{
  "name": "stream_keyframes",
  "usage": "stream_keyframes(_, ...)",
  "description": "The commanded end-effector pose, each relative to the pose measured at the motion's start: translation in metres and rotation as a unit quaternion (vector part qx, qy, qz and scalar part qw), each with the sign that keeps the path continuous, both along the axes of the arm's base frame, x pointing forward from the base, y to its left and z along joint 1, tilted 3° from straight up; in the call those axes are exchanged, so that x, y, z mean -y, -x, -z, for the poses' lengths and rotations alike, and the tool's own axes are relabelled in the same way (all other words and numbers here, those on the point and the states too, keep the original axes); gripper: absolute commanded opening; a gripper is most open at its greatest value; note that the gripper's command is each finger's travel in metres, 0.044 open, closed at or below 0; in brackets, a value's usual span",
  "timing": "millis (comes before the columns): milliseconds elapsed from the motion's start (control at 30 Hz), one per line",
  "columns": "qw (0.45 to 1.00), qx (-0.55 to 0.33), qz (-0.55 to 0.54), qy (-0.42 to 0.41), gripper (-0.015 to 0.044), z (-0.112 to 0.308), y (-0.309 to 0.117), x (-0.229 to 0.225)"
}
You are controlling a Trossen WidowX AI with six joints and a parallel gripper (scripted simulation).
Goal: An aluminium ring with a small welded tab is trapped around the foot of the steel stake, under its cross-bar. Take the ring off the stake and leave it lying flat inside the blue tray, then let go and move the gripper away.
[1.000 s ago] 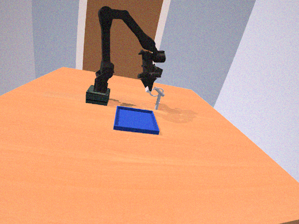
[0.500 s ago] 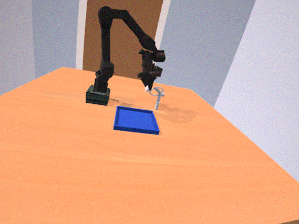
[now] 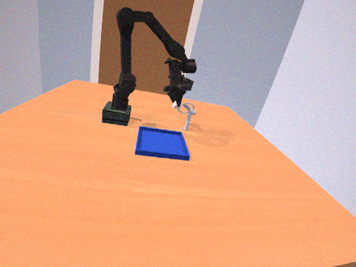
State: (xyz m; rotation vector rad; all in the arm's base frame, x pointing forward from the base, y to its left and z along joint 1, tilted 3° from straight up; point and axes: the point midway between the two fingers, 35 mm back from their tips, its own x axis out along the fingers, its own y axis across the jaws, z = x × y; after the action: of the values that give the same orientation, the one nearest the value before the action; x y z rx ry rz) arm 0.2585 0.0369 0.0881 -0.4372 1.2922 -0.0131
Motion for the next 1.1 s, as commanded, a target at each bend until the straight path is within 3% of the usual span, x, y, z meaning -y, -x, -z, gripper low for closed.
stream_keyframes(0,1.000,0.007,0.002,0.001,0.0000,-0.004,-0.002,0.000)
stream_keyframes(1067,1.000,0.007,0.002,0.001,0.0000,-0.006,0.002,-0.019)
